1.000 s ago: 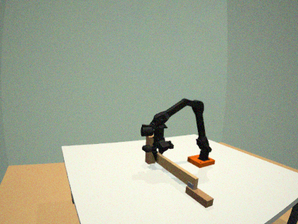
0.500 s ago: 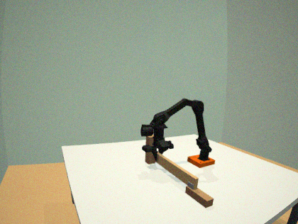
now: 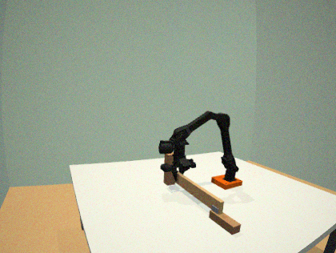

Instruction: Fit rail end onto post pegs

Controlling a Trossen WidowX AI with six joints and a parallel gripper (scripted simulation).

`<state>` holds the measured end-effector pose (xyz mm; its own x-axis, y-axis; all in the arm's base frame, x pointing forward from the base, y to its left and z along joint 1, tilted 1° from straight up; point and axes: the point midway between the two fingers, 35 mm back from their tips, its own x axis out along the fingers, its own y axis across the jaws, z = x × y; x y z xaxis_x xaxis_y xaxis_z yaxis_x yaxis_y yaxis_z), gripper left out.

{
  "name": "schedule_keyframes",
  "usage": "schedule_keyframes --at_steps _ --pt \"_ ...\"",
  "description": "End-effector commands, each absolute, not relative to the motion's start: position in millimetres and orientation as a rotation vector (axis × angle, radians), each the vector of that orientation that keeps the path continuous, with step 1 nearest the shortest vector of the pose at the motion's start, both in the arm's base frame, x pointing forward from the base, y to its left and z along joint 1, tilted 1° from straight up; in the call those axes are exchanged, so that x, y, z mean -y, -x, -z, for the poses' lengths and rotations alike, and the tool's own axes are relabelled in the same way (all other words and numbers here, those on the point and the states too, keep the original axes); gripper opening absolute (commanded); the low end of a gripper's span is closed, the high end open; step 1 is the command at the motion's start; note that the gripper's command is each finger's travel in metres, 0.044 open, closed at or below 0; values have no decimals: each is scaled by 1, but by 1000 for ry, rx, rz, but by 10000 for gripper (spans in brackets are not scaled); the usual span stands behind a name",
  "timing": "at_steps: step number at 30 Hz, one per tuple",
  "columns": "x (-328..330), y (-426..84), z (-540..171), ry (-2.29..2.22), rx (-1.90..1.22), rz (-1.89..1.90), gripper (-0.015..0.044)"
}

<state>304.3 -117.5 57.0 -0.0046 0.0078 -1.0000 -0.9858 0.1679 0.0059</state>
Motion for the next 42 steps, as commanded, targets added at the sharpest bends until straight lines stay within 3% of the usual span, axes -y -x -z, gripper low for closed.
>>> schedule_keyframes --at_steps 1,42 --pt "116 -307 -60 1081 -1279 -1084 0" --pt "122 -304 -55 1082 -1279 -1083 0"
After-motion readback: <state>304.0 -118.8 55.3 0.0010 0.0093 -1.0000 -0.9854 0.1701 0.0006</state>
